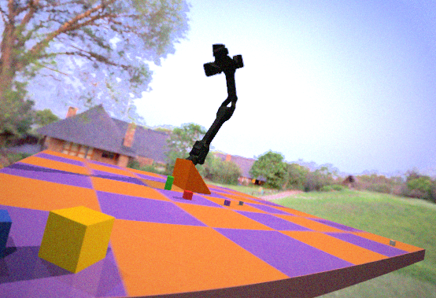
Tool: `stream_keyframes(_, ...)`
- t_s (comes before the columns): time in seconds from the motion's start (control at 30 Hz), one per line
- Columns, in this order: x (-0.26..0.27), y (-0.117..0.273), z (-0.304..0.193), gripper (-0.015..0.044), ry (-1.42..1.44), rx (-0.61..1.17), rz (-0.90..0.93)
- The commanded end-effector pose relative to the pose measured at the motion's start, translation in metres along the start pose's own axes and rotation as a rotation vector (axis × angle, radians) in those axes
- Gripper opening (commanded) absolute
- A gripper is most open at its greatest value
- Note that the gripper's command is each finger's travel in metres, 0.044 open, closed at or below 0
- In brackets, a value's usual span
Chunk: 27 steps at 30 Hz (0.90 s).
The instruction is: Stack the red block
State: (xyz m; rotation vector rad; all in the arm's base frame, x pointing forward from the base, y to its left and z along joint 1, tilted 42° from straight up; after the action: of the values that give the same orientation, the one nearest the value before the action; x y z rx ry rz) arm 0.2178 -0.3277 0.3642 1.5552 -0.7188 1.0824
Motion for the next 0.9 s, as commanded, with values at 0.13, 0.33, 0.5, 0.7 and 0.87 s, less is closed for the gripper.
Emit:
stream_keyframes(0.13, -0.023, -0.048, 0.007, 0.0440, 0.062, 0.090, -0.070)
stream_keyframes(0.33, -0.063, -0.124, 0.001, 0.0440, 0.173, 0.248, -0.182)
stream_keyframes(0.5, -0.100, -0.182, -0.019, 0.0440, 0.285, 0.400, -0.294)
stream_keyframes(0.7, -0.136, -0.231, -0.045, 0.0440, 0.380, 0.552, -0.363)
stream_keyframes(0.87, -0.178, -0.276, -0.083, 0.0440, 0.482, 0.728, -0.418)
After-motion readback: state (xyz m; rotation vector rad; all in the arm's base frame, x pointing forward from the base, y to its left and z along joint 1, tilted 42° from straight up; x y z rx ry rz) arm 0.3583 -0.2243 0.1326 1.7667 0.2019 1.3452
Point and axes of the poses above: the point midway between the two fingers, 35 mm back from their tips, its own y axis back along the fingers, its own x axis across the jaws, z = x × y, the point moved 9 cm from there along y, back along the fingers, and after that the axes turned 11 degrees about -y, right-handed, at the moved point
